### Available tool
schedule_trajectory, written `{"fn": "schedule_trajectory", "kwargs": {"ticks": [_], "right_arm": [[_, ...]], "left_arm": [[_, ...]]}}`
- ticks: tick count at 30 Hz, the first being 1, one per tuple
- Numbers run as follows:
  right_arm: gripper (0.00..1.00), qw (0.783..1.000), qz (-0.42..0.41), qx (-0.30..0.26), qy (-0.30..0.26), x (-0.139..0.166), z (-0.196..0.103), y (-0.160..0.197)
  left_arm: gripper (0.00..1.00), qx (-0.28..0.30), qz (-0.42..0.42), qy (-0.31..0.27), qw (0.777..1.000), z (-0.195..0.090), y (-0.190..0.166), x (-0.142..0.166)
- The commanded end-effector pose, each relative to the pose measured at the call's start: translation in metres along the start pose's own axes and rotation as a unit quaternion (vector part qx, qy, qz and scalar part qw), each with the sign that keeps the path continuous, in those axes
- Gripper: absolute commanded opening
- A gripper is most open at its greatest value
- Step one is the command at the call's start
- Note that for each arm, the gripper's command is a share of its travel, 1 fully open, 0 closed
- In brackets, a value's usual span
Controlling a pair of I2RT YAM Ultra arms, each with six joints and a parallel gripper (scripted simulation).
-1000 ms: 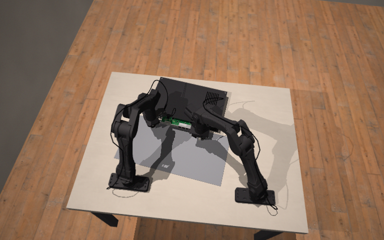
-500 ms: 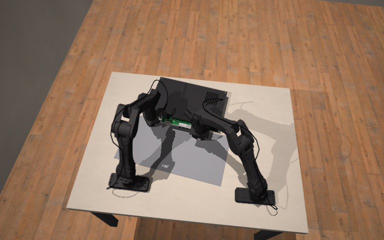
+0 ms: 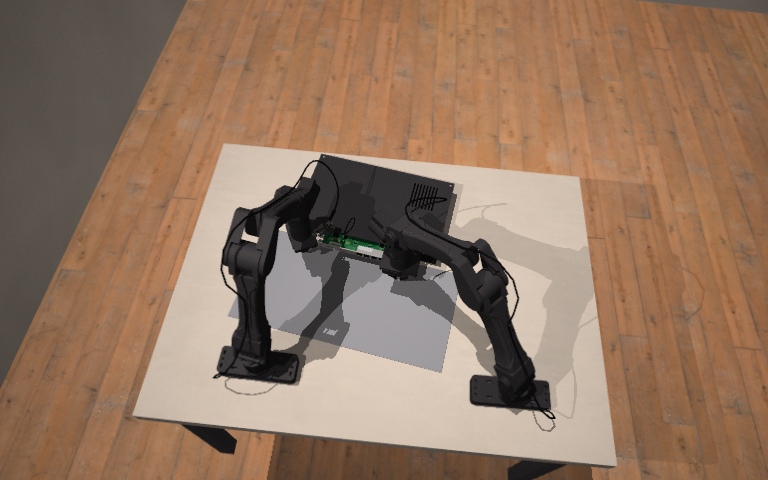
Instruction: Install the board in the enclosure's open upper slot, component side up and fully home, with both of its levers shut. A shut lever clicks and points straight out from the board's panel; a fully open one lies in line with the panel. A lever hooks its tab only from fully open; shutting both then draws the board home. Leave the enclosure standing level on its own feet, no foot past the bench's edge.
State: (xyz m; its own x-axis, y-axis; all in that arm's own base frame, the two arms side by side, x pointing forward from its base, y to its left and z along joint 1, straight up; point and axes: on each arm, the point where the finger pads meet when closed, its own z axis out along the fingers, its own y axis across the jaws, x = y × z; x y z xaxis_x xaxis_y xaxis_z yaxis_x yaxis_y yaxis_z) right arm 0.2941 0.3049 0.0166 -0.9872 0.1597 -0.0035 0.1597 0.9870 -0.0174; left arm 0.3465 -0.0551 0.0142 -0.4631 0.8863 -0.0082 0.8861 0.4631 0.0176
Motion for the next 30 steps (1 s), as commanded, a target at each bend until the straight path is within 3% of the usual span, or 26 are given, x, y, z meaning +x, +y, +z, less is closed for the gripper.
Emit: {"fn": "schedule_trajectory", "kwargs": {"ticks": [1, 3, 4, 30], "right_arm": [[0.04, 1.000, 0.010, -0.018, -0.011, -0.006, -0.008, 0.003], [0.00, 1.000, 0.009, -0.021, -0.014, -0.007, -0.011, 0.005], [0.04, 1.000, 0.009, -0.021, -0.014, -0.007, -0.011, 0.005], [0.04, 0.984, -0.176, -0.010, -0.019, -0.009, -0.008, -0.011]], "left_arm": [[0.04, 0.002, 0.040, -0.001, 0.999, -0.004, 0.005, 0.000], [0.04, 0.002, 0.053, -0.001, 0.999, -0.004, 0.006, 0.000], [0.04, 0.002, 0.061, -0.001, 0.998, -0.004, 0.007, 0.000], [0.04, 0.001, 0.223, -0.001, 0.975, -0.004, 0.018, -0.005]]}}
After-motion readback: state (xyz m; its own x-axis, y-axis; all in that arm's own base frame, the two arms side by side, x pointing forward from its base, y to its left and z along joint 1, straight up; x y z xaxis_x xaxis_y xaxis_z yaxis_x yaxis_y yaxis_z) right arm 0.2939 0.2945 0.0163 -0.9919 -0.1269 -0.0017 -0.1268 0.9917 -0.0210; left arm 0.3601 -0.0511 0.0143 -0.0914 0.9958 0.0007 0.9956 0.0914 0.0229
